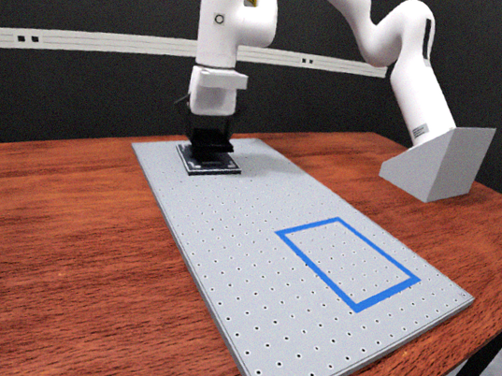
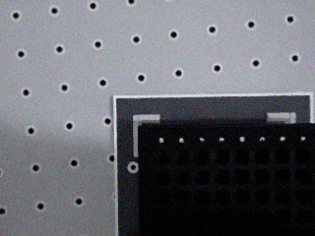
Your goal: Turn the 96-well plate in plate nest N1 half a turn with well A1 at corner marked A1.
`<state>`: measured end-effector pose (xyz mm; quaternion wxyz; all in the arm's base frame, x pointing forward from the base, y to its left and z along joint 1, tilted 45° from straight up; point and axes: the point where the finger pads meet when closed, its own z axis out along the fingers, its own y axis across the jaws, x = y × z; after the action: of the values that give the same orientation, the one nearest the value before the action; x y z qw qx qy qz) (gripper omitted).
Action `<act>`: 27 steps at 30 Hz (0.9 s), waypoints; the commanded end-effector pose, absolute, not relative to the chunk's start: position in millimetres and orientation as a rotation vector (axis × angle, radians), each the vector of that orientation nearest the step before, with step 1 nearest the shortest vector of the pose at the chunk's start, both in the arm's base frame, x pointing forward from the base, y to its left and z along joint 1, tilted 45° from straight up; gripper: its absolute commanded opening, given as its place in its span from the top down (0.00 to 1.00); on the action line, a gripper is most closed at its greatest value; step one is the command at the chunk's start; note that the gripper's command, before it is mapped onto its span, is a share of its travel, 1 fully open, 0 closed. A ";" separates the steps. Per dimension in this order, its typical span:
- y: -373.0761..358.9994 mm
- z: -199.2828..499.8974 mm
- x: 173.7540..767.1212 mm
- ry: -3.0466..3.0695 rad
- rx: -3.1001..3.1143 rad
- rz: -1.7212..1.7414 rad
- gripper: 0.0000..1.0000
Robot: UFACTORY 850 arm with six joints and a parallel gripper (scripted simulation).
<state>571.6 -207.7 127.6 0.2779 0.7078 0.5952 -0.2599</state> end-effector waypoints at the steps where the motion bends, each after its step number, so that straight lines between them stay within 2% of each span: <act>1: -201.5 134.1 572.7 1.597 1.899 -0.696 1.00; 27: -174.6 161.4 574.1 1.597 1.899 -0.696 1.00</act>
<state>573.1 -179.7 155.9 0.2779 0.7078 0.5952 -0.2599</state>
